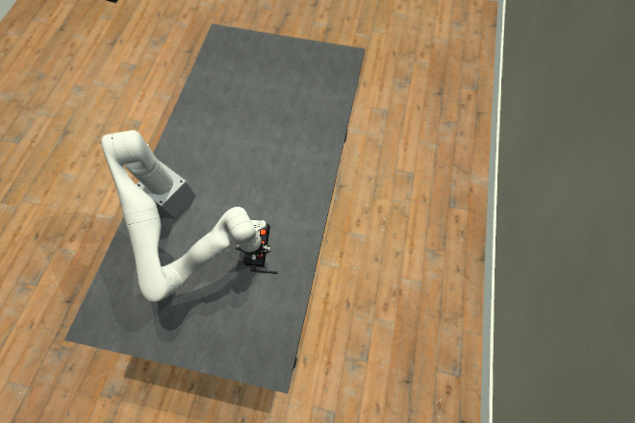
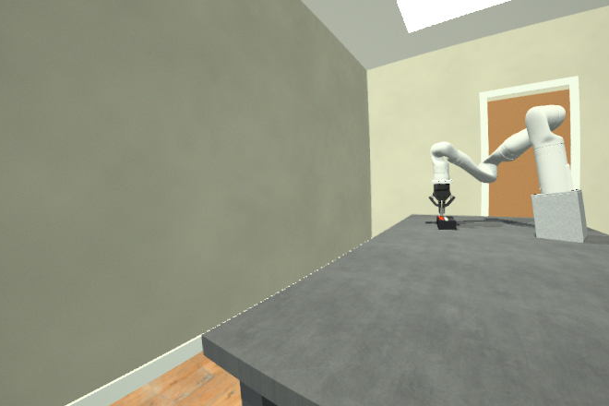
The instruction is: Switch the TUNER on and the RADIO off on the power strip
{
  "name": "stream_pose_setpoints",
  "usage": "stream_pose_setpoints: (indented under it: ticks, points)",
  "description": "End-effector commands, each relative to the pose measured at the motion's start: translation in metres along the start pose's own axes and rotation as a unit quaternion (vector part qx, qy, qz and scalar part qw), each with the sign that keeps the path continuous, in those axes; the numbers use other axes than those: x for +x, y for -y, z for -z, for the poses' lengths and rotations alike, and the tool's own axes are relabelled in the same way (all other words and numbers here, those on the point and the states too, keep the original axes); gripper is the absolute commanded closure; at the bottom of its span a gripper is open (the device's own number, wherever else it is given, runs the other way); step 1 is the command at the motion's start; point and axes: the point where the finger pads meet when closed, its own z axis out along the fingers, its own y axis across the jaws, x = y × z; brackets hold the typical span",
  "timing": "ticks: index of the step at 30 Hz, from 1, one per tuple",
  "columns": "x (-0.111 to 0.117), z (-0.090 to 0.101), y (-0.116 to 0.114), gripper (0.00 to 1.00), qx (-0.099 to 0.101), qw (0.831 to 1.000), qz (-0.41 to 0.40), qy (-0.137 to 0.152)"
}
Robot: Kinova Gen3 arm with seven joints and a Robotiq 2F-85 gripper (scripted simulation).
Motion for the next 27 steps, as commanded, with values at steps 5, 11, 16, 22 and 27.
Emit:
stream_pose_setpoints:
  ticks: [5,11,16,22,27]
  points:
    - [0.0006,-0.0009,-0.0030,1.00,-0.003,1.000,0.001,-0.001]
    - [0.0006,-0.0017,-0.0030,1.00,-0.003,1.000,0.001,-0.001]
    - [0.0009,-0.0035,-0.0037,1.00,-0.004,1.000,0.000,-0.002]
    - [0.0006,-0.0056,-0.0035,1.00,-0.004,1.000,0.000,-0.002]
    - [0.0003,-0.0082,-0.0035,1.00,-0.004,1.000,-0.001,-0.002]
